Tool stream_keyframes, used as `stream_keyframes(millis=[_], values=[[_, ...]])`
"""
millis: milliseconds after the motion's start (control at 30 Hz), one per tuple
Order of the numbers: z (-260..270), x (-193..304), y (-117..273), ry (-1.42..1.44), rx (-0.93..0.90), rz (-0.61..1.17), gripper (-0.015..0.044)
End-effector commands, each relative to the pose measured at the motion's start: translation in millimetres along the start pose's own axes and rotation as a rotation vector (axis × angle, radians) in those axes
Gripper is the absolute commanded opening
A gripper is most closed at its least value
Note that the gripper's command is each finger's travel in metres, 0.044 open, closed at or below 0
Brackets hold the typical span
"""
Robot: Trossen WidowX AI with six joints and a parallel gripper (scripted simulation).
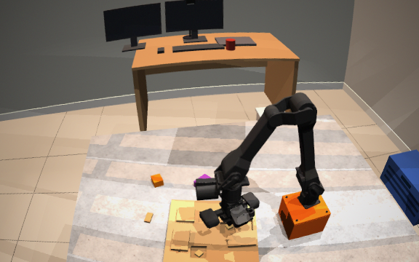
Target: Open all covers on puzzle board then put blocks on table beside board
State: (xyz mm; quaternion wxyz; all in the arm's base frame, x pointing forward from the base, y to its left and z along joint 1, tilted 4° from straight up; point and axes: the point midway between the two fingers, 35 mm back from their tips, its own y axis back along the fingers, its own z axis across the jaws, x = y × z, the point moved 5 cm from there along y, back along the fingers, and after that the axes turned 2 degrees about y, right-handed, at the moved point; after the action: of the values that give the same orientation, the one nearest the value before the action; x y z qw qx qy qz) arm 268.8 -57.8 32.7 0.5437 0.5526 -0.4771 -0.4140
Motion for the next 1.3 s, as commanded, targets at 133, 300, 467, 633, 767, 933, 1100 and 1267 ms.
stream_keyframes(millis=[133,300,467,633,767,933,1100,1267], values=[[-4,-2,-2,0.004,0.002,-0.003,0.0],[-11,-6,-3,0.004,0.002,-0.004,0.0],[-13,-7,-4,0.003,0.003,-0.004,0.0],[-12,-8,-4,0.005,0.003,-0.004,0.0],[-12,-7,-2,0.005,0.003,-0.004,0.0],[-12,-7,4,0.005,0.003,-0.004,0.0],[-12,-7,8,0.007,0.0,-0.003,0.0053],[-13,-6,35,0.006,0.002,-0.003,0.0144]])
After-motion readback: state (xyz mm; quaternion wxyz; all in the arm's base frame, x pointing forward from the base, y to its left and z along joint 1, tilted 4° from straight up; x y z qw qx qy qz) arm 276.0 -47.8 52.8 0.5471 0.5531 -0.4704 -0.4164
